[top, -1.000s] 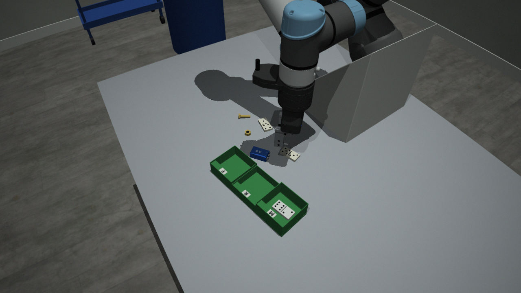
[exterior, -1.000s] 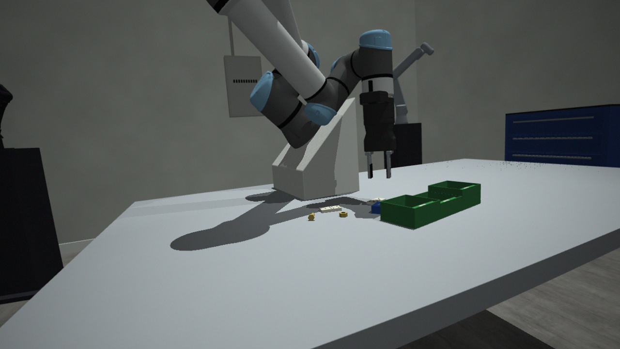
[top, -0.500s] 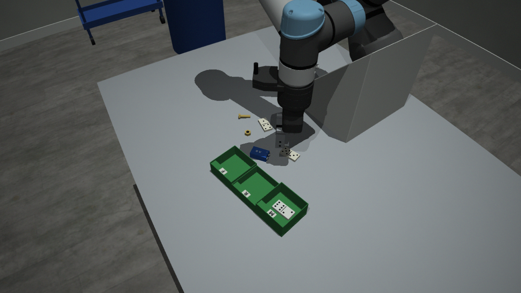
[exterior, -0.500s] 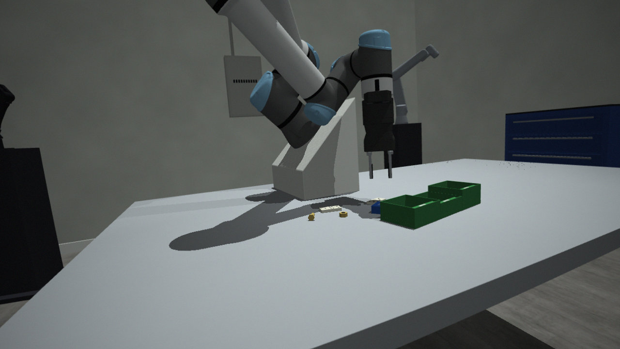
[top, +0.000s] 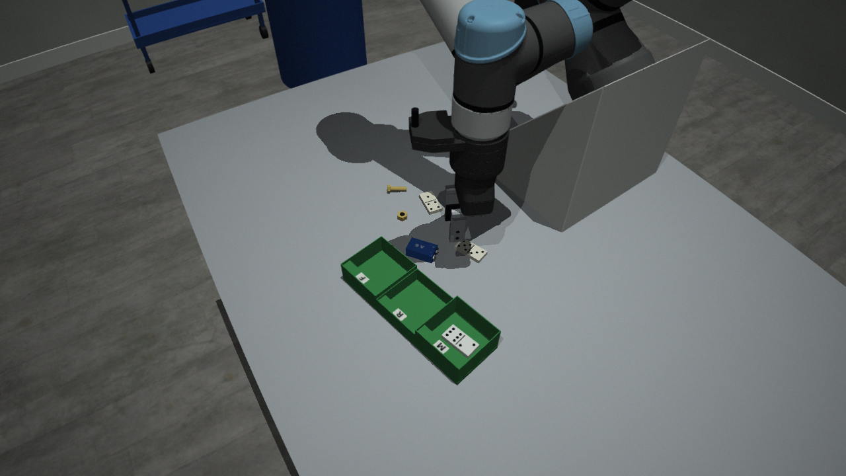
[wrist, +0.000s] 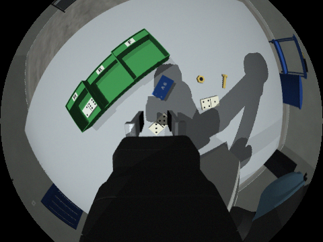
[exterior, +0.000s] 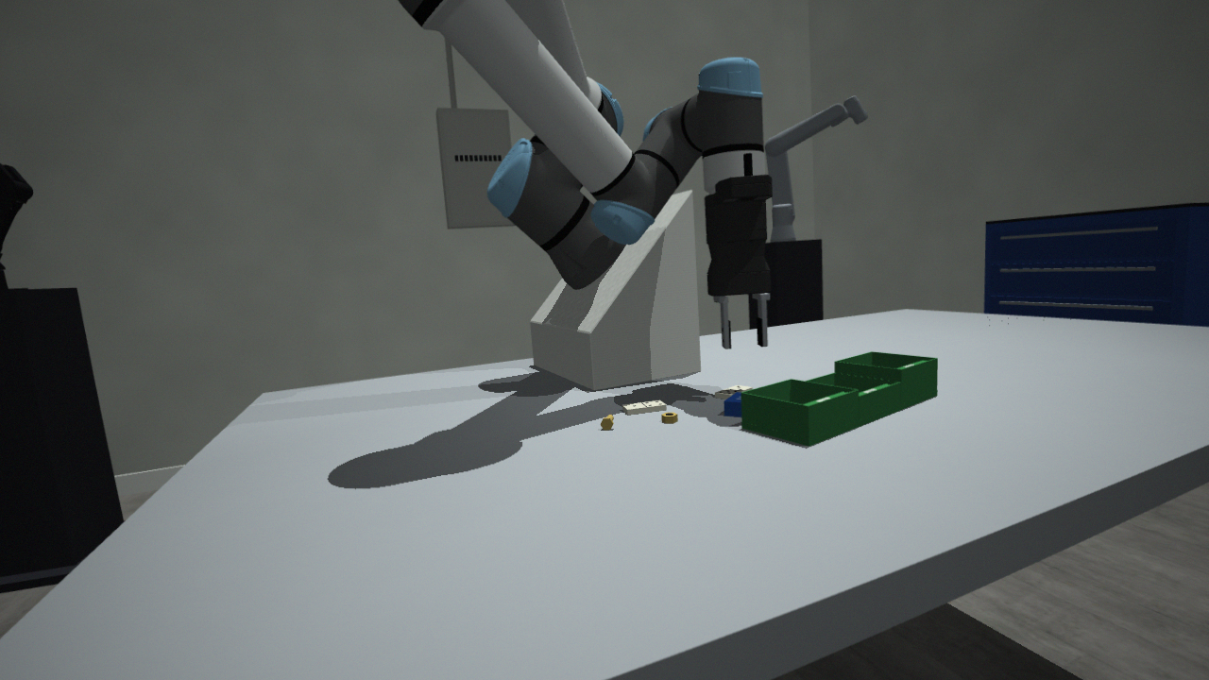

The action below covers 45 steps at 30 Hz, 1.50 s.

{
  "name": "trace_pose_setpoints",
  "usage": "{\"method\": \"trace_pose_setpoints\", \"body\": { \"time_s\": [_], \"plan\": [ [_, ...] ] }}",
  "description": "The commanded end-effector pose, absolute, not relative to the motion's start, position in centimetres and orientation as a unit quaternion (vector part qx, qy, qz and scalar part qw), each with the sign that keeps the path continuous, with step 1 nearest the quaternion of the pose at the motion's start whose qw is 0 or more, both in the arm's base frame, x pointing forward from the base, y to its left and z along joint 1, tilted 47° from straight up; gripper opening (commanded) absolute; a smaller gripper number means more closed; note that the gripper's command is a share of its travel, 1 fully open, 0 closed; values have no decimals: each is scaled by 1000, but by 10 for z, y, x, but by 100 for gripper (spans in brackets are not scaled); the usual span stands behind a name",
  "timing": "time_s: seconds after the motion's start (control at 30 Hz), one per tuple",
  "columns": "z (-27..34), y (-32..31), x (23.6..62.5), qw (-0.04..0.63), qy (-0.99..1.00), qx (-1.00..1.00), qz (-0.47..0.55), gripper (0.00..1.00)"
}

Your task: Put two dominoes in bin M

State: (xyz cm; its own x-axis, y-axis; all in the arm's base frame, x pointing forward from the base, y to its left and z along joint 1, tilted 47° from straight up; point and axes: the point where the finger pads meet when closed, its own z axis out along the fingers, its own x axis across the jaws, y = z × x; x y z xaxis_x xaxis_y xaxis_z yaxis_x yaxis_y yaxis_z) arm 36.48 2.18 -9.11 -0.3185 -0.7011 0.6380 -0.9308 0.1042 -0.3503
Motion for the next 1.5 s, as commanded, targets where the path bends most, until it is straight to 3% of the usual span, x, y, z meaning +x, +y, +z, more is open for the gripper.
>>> {"method": "trace_pose_setpoints", "body": {
  "time_s": [0.0,1.47],
  "plan": [
    [-92,23,366,180,-680,619,349,79],
    [-97,28,364,269,-492,776,288,79]
  ]
}}
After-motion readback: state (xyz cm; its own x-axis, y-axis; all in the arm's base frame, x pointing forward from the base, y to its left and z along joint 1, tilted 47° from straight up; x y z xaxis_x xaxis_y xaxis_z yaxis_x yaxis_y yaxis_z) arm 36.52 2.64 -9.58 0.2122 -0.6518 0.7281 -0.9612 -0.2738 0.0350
